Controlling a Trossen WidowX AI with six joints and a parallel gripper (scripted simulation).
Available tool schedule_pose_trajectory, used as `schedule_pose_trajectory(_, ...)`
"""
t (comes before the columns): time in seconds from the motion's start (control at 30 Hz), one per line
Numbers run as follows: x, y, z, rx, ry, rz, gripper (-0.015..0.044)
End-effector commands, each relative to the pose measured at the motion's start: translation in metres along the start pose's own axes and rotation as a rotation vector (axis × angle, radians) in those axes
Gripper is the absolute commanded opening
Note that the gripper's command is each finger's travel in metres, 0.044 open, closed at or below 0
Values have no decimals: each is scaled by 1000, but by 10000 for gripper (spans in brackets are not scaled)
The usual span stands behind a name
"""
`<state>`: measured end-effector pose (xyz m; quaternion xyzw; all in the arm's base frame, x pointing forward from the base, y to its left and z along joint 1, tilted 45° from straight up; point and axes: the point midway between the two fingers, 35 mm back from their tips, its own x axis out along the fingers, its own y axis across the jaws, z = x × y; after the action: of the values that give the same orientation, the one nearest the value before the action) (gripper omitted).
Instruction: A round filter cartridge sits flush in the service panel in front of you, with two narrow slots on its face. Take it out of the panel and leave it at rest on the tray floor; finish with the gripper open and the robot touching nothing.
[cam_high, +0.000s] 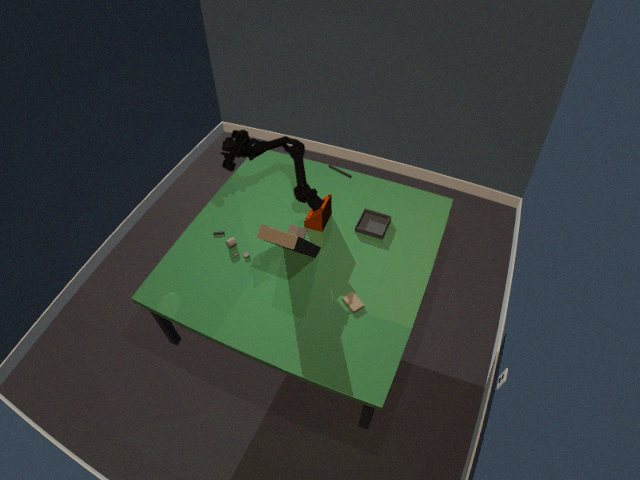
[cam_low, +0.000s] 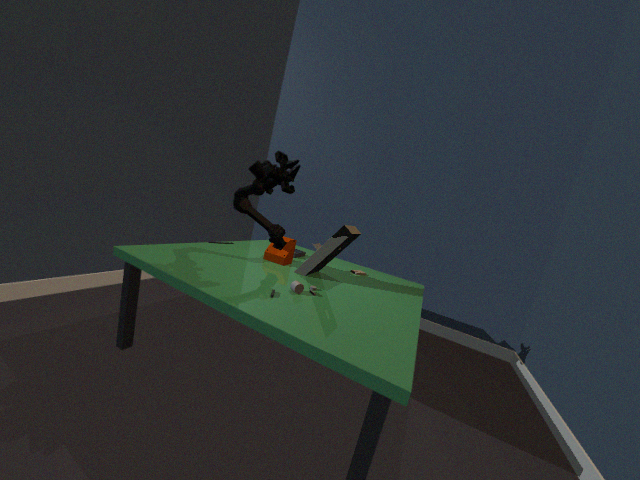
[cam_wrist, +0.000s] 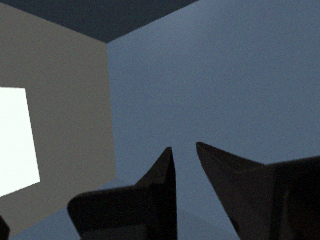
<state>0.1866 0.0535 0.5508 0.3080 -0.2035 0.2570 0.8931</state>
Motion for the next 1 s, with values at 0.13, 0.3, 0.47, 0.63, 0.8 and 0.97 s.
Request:
schedule_pose_trajectory(0.13,29,-86,-104,59,216,-325,105)
schedule_pose_trajectory(0.3,22,-124,-183,-12,403,-529,105)
schedule_pose_trajectory(0.47,-5,-148,-258,-181,609,-696,105)
schedule_pose_trajectory(0.63,-50,-160,-320,-475,820,-809,105)
schedule_pose_trajectory(0.8,-105,-161,-362,-952,1001,-825,105)
schedule_pose_trajectory(0.97,-126,-156,-371,-1221,1040,-780,105)
